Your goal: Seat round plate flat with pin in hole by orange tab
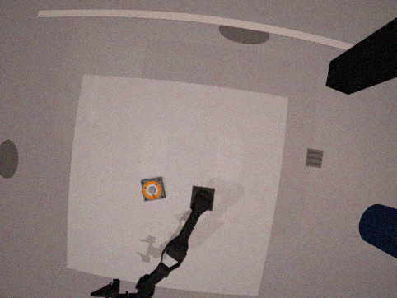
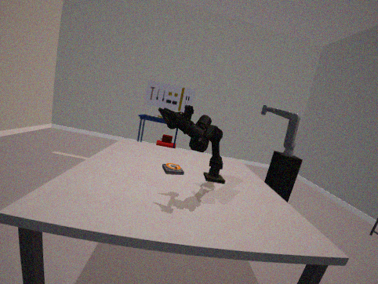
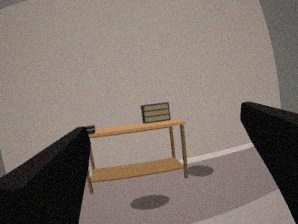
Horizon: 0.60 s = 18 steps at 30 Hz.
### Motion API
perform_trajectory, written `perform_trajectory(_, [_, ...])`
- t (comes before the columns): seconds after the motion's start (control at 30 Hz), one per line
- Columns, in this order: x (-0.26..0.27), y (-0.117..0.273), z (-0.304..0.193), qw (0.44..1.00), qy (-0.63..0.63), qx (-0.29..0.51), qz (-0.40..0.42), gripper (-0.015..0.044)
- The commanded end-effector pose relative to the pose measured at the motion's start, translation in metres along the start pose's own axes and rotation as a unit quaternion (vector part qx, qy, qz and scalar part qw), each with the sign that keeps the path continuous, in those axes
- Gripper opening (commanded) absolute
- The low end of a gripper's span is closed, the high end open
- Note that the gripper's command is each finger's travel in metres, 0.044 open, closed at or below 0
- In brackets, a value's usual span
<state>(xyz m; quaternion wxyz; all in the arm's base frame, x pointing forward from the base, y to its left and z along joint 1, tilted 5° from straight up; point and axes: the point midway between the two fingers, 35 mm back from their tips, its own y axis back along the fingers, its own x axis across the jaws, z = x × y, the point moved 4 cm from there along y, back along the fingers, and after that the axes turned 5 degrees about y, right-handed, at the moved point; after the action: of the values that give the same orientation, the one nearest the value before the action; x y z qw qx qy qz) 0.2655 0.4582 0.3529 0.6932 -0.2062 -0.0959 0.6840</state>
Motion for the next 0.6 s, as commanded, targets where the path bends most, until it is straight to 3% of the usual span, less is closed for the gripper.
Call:
perform_trajectory(0.0, [0.0, -0.002, -0.001, 1.0, 0.004, 0.0, 0.003, 0.0374])
perform_trajectory(0.23, [-0.03, -0.069, -0.066, 0.98, 0.135, 0.078, 0.124, 0.019])
perform_trajectory(0.47, [-0.074, -0.082, -0.128, 0.942, 0.181, 0.2, 0.198, 0.0006])
perform_trajectory(0.57, [-0.091, -0.08, -0.145, 0.927, 0.189, 0.242, 0.215, 0.0])
